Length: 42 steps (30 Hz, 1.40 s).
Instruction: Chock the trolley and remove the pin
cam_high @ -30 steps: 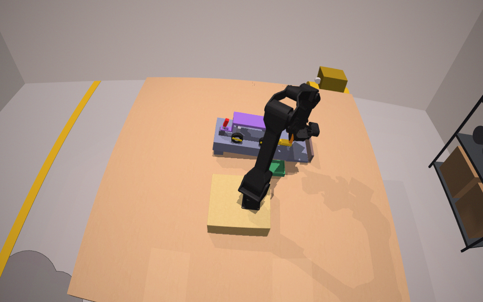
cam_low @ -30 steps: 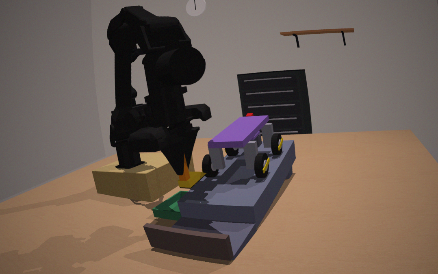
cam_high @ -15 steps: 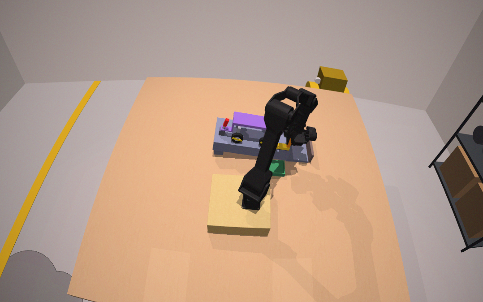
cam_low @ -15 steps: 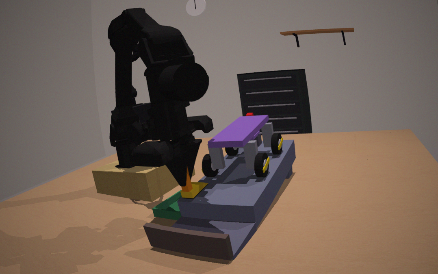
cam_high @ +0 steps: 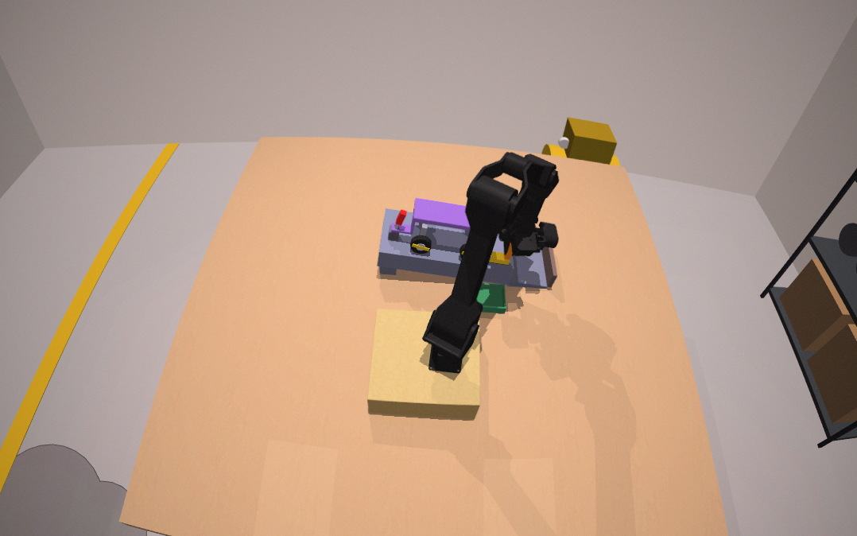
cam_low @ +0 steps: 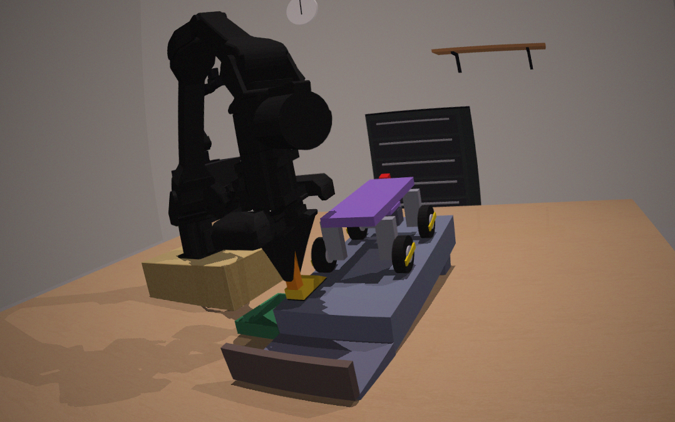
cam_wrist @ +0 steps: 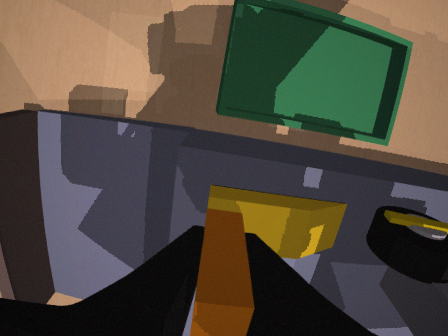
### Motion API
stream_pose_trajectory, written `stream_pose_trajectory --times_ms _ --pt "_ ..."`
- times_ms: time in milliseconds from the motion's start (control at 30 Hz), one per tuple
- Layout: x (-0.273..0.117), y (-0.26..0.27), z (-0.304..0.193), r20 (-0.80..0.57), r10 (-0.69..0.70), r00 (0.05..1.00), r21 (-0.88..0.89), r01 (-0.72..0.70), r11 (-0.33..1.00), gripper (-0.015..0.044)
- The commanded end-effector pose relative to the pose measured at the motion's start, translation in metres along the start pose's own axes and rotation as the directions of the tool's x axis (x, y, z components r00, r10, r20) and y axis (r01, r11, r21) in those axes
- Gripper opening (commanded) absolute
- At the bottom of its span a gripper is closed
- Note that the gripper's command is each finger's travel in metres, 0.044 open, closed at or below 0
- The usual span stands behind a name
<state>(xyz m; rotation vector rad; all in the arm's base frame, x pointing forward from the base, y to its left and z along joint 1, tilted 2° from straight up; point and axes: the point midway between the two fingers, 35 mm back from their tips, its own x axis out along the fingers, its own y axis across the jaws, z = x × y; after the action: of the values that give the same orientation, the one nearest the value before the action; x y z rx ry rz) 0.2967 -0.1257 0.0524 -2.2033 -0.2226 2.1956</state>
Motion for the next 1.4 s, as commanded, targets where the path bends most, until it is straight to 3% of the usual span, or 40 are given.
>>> stream_pose_trajectory --times_ms 0,900,1133,1367 --pt "0.0 -0.005 0.0 0.003 -0.008 1.0 0.006 0.008 1.0 0.0" --pt "-0.003 -0.015 -0.004 -0.001 0.001 1.0 0.0 -0.001 1.0 0.0" --pt "-0.003 -0.015 -0.004 -0.001 0.001 1.0 0.0 -0.001 1.0 0.0184" --pt "-0.013 -0.015 -0.004 0.001 -0.004 1.0 0.003 0.004 1.0 0.019"
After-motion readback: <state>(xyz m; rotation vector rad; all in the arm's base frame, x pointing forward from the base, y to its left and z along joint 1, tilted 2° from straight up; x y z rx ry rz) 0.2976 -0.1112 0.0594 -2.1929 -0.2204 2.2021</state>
